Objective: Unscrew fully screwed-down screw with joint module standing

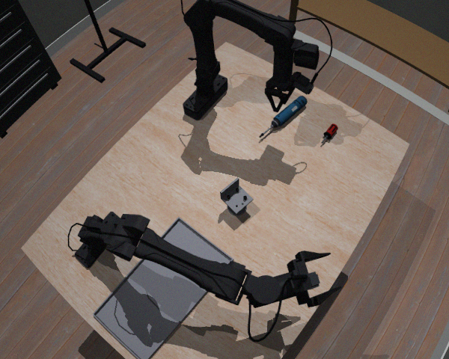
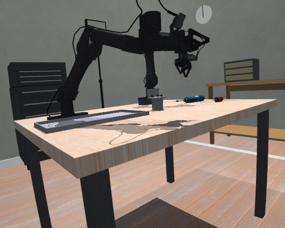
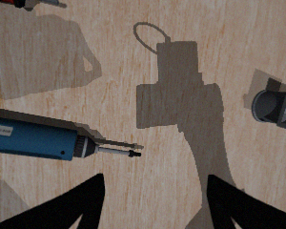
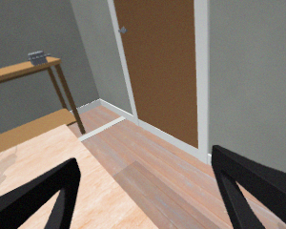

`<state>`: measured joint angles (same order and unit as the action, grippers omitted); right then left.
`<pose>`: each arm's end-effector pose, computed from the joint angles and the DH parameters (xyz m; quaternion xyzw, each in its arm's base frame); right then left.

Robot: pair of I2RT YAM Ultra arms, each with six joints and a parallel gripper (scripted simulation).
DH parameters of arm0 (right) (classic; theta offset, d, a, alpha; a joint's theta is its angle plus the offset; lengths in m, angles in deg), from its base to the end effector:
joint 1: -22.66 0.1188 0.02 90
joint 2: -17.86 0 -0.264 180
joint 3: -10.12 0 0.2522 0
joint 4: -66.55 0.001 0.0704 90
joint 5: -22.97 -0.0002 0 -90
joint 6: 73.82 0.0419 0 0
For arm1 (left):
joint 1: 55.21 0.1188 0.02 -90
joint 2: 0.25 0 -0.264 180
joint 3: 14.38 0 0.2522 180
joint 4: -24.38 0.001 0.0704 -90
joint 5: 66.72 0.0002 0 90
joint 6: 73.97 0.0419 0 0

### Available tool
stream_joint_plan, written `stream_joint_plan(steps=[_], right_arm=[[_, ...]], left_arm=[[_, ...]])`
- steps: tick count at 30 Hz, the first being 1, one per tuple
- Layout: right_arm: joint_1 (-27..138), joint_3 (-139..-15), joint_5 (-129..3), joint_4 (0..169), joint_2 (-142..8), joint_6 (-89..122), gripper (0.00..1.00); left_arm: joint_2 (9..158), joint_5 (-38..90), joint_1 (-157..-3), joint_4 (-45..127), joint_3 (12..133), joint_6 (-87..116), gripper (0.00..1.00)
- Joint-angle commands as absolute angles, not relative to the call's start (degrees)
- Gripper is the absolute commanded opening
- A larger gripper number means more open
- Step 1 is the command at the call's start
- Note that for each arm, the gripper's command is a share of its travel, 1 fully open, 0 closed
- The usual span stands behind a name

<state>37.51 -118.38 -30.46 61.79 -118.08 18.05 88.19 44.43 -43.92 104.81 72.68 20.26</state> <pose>0.5382 0.1696 0.2647 -0.2929 0.6580 0.3199 0.6156 0.2777 0.0410 0.2682 -0.0473 0.9795 -0.1719 0.0943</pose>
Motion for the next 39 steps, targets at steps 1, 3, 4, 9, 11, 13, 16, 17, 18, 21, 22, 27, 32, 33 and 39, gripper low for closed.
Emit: stream_joint_plan(steps=[1, 3, 4, 9, 11, 13, 16, 17, 18, 21, 22, 27, 32, 33, 39], right_arm=[[37.48, -118.91, -30.18, 62.30, -117.65, 18.14, 0.86], [37.48, -118.91, -30.18, 62.30, -117.65, 18.14, 0.86], [37.48, -118.91, -30.18, 62.30, -117.65, 18.14, 0.86], [37.48, -118.91, -30.18, 62.30, -117.65, 18.14, 0.86], [37.48, -118.91, -30.18, 62.30, -117.65, 18.14, 0.86], [37.48, -118.91, -30.18, 62.30, -117.65, 18.14, 0.86], [37.48, -118.91, -30.18, 62.30, -117.65, 18.14, 0.86], [37.48, -118.91, -30.18, 62.30, -117.65, 18.14, 0.86], [37.48, -118.91, -30.18, 62.30, -117.65, 18.14, 0.86], [37.48, -118.91, -30.18, 62.30, -117.65, 18.14, 0.86], [37.48, -118.91, -30.18, 62.30, -117.65, 18.14, 0.86], [37.48, -118.91, -30.18, 62.30, -117.65, 18.14, 0.86], [37.48, -118.91, -30.18, 62.30, -117.65, 18.14, 0.86], [37.48, -118.91, -30.18, 62.30, -117.65, 18.14, 0.86], [37.48, -118.91, -30.18, 62.30, -117.65, 18.14, 0.86]], left_arm=[[85.98, 47.38, -45.06, 106.72, 74.79, 26.29, 0.65], [86.18, 47.86, -45.25, 107.08, 75.02, 27.51, 0.65], [87.29, 47.94, -45.23, 107.19, 75.15, 27.57, 0.65], [85.31, 48.73, -45.60, 107.58, 75.18, 29.93, 0.65], [84.63, 49.49, -45.95, 107.90, 75.16, 32.16, 0.65], [83.99, 50.25, -46.32, 108.27, 75.21, 34.39, 0.65], [83.13, 51.44, -46.91, 108.89, 75.42, 37.73, 0.65], [82.87, 51.83, -47.11, 109.11, 75.51, 38.85, 0.65], [82.62, 52.23, -47.31, 109.34, 75.62, 39.98, 0.65], [84.01, 52.79, -47.49, 109.82, 75.98, 41.27, 0.65], [84.19, 52.81, -47.16, 109.89, 76.07, 41.31, 0.65], [81.62, 53.97, -48.01, 110.38, 76.00, 44.76, 0.65], [80.06, 55.91, -48.95, 111.30, 76.17, 50.31, 0.65], [79.78, 56.30, -49.14, 111.52, 76.25, 51.42, 0.65], [80.91, 57.67, -49.51, 112.53, 76.91, 55.02, 0.65]])
